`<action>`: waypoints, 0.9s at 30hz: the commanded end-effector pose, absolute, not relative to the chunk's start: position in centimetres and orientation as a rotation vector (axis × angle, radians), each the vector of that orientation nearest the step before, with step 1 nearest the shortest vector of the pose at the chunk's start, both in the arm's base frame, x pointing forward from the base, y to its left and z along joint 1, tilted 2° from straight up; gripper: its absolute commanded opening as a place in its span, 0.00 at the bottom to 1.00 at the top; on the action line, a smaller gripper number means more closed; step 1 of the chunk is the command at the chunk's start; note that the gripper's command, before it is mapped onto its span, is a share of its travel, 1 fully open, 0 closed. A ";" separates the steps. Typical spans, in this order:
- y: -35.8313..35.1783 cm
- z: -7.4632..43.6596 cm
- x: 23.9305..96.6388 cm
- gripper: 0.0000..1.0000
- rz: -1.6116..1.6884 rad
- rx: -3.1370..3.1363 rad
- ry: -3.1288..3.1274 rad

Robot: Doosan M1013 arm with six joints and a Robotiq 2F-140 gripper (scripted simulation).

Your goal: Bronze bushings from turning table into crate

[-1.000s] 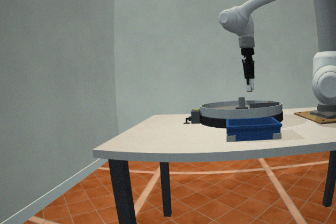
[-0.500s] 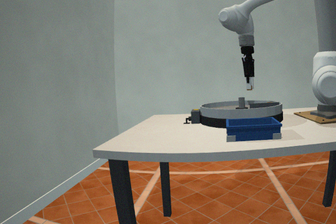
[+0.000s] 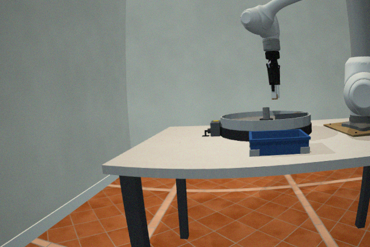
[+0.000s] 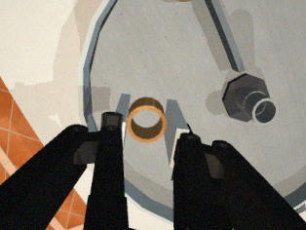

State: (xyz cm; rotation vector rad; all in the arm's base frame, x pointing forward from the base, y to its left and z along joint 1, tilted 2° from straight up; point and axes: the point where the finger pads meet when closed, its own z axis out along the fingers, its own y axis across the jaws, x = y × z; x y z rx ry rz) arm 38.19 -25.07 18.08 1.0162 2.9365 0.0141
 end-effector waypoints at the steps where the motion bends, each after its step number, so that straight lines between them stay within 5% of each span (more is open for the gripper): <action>1: -25.1 18.1 38.2 0.00 0.014 1.016 2.936; 27: -22.5 18.1 38.5 0.00 0.014 1.016 2.936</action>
